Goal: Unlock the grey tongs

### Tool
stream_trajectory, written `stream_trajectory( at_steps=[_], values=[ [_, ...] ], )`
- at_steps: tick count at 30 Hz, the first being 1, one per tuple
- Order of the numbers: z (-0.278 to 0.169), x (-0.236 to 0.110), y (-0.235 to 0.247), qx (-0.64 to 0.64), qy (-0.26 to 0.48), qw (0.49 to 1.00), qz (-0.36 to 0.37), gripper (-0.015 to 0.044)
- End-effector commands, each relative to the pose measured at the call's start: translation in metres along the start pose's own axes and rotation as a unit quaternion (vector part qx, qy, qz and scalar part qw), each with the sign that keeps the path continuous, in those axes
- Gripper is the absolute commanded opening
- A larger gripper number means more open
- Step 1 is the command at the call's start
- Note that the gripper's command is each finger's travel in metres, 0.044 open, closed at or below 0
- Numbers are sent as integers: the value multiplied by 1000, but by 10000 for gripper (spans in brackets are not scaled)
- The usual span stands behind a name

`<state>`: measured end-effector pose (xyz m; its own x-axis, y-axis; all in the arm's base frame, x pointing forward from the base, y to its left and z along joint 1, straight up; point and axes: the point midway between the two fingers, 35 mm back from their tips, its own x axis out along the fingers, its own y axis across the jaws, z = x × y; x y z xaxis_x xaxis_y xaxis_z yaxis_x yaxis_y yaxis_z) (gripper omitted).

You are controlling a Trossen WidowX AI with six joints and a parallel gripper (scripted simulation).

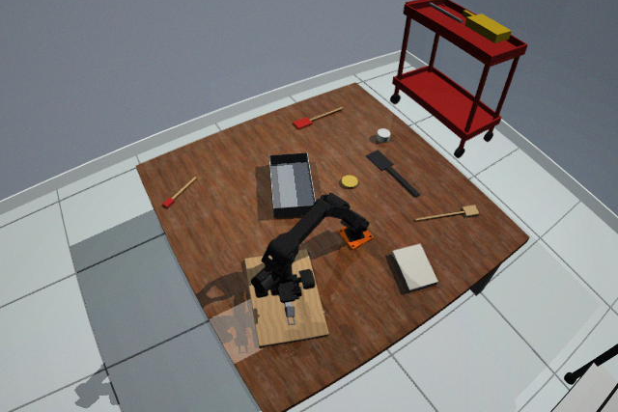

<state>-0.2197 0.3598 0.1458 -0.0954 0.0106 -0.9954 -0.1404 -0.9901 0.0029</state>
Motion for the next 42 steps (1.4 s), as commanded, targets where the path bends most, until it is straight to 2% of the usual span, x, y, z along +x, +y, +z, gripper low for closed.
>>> stream_trajectory(
  at_steps=[1,42],
  values=[
    [-1,7,-1,2,6,1000,-2,-150],
    [-7,67,3,6,38,999,-10,-150]
  ],
)
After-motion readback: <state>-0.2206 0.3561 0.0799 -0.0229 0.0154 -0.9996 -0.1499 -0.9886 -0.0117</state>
